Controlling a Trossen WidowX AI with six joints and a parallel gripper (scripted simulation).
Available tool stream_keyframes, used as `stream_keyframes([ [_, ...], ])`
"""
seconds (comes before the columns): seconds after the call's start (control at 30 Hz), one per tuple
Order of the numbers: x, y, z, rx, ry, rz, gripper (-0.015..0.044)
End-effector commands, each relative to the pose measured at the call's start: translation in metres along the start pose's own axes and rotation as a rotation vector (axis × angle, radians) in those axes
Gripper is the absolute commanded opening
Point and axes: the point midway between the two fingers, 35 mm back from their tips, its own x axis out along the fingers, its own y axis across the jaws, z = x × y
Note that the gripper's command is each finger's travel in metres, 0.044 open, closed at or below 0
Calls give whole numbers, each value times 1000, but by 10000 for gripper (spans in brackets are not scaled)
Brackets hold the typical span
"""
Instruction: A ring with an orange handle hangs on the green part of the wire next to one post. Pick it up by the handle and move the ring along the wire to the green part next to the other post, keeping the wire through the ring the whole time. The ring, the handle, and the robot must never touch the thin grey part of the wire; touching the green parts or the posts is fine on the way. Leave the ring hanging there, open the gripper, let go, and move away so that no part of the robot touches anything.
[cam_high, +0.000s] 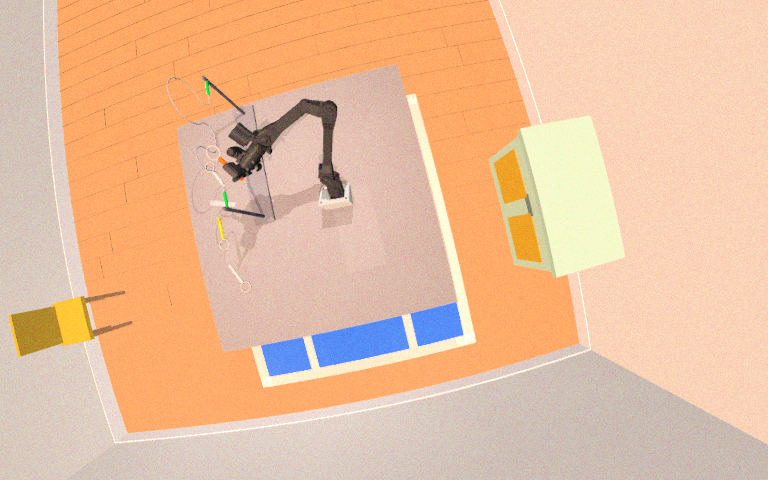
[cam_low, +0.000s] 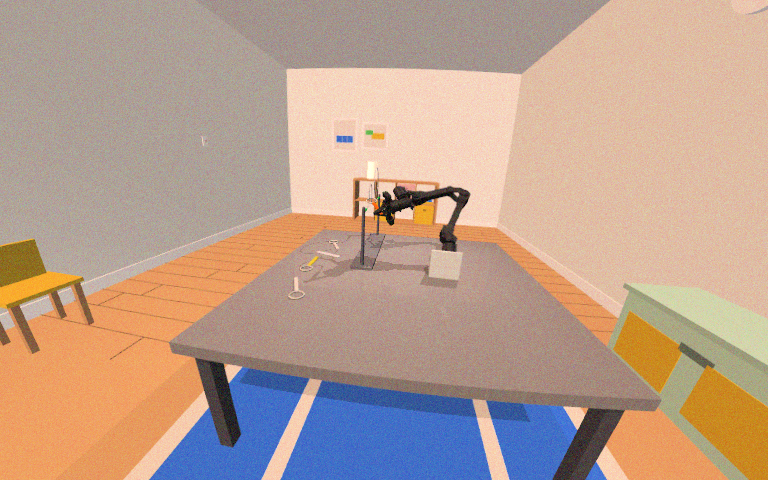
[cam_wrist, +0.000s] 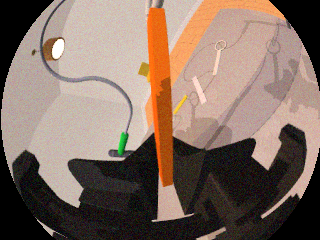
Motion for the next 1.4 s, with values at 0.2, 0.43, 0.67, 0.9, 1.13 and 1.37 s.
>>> stream_keyframes([
  [0.2, -8, 38, 5, 218, 28, 127, -150],
  [0.43, -14, 58, 12, 341, 44, 197, -150],
  [0.67, -20, 73, 19, 427, 54, 245, -150],
  [0.9, -24, 83, 25, 461, 59, 264, -150],
  [1.13, -26, 84, 26, 426, 54, 245, -150],
  [1.37, -25, 81, 25, 344, 44, 199, -150],
])
